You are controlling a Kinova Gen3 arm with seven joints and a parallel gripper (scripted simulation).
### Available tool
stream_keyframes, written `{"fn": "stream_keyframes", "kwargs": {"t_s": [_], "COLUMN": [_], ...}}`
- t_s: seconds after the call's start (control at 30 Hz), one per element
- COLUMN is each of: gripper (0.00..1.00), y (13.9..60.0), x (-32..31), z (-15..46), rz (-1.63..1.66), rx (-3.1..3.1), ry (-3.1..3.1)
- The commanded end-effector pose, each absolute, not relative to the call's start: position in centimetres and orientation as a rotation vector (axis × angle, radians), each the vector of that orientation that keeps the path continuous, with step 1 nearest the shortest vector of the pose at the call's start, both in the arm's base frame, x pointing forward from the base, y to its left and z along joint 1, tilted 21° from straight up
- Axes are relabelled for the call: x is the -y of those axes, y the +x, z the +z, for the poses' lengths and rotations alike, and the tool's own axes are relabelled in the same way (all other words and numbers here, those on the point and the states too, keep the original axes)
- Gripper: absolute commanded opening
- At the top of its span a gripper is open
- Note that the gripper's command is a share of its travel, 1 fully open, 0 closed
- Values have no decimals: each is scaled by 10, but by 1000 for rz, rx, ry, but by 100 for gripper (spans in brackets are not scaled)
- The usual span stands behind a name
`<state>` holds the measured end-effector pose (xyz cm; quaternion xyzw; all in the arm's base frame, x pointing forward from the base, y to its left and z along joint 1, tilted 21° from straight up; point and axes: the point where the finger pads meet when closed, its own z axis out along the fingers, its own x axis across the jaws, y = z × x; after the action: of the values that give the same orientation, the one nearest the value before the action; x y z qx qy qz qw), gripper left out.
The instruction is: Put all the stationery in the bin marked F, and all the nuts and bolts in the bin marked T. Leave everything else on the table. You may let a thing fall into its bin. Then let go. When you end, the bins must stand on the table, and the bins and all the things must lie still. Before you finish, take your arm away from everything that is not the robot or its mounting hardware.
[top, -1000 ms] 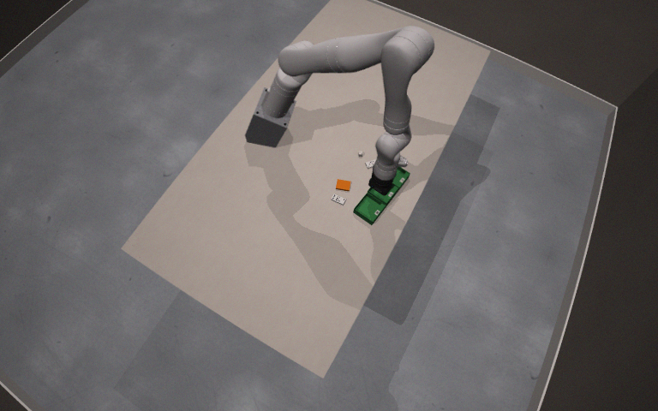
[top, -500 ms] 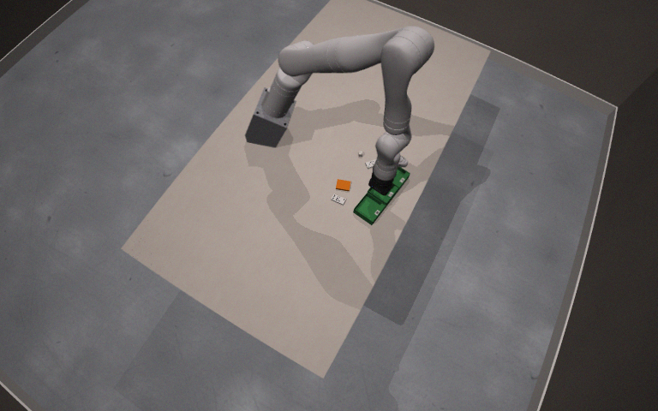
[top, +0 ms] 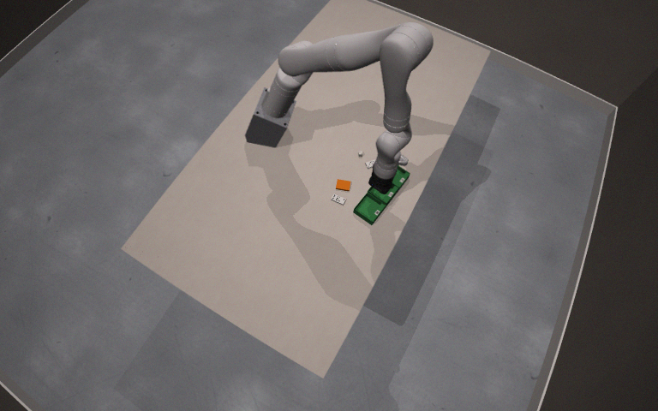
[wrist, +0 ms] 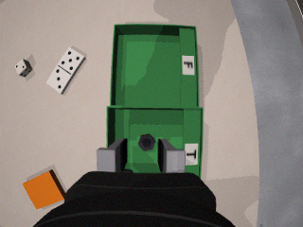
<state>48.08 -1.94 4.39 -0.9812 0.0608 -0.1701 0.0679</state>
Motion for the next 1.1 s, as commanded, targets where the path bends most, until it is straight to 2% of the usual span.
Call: {"fn": "stream_keyframes", "kwargs": {"t_s": [0.0, 0.53, 1.0, 1.03, 1.07], "gripper": [64, 64, 64, 100, 100], "y": [481, 471, 471, 464, 457], "x": [21, 25, 25, 28, 30], "z": [50, 78, 78, 75, 72], "rz": [-523, -523, -523, -517, -510], "rx": [-185, -185, -185, -258, -331], "ry": [-2956, -2956, -2956, -2943, -2928]}}
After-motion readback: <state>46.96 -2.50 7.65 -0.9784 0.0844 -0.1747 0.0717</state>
